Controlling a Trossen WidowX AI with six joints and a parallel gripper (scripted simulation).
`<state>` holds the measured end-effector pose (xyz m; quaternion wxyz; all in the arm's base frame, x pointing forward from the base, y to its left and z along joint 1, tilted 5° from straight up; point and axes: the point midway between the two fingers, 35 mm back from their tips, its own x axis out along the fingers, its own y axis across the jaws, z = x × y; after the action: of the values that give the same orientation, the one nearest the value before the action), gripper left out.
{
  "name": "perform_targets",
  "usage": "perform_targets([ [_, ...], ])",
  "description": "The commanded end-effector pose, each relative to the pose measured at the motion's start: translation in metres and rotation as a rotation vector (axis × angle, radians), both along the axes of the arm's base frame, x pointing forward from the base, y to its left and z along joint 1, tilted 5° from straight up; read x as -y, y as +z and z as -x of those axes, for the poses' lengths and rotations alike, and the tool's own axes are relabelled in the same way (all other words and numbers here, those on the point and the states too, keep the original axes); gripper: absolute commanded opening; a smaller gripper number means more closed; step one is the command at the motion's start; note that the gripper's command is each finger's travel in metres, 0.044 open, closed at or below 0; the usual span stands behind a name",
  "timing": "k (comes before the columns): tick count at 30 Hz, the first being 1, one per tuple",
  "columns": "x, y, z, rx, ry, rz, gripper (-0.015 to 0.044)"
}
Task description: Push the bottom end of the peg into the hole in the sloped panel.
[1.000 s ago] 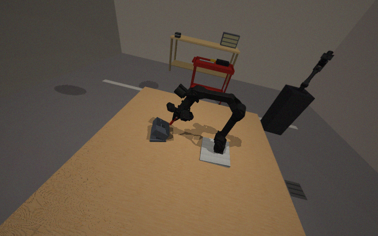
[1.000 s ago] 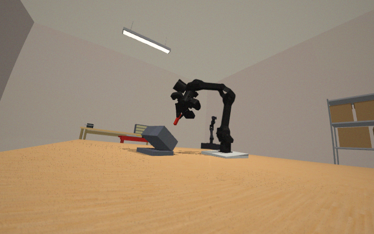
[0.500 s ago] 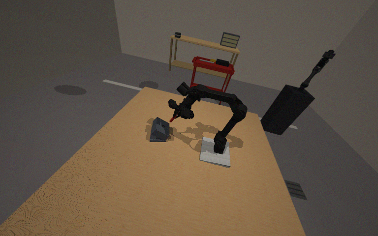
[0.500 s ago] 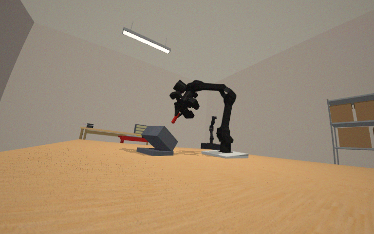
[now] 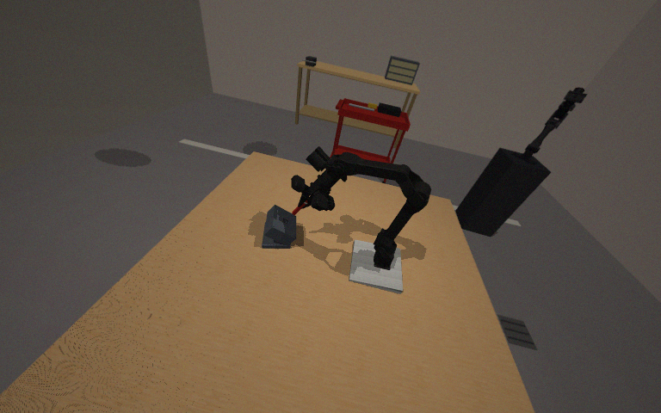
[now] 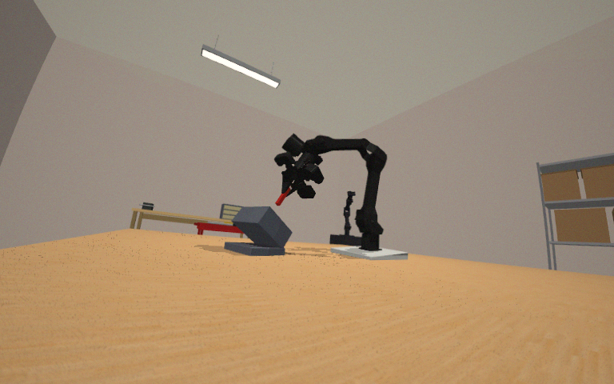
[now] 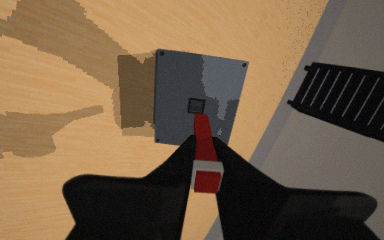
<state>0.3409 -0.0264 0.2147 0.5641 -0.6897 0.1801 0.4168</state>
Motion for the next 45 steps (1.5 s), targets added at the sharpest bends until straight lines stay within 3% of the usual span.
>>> perform_targets([
  [1, 0.000, -0.010, -0.007, -0.005, -0.015, -0.008, 0.0000],
  [45, -0.006, -0.035, -0.027, 0.013, -0.024, -0.013, 0.0000],
])
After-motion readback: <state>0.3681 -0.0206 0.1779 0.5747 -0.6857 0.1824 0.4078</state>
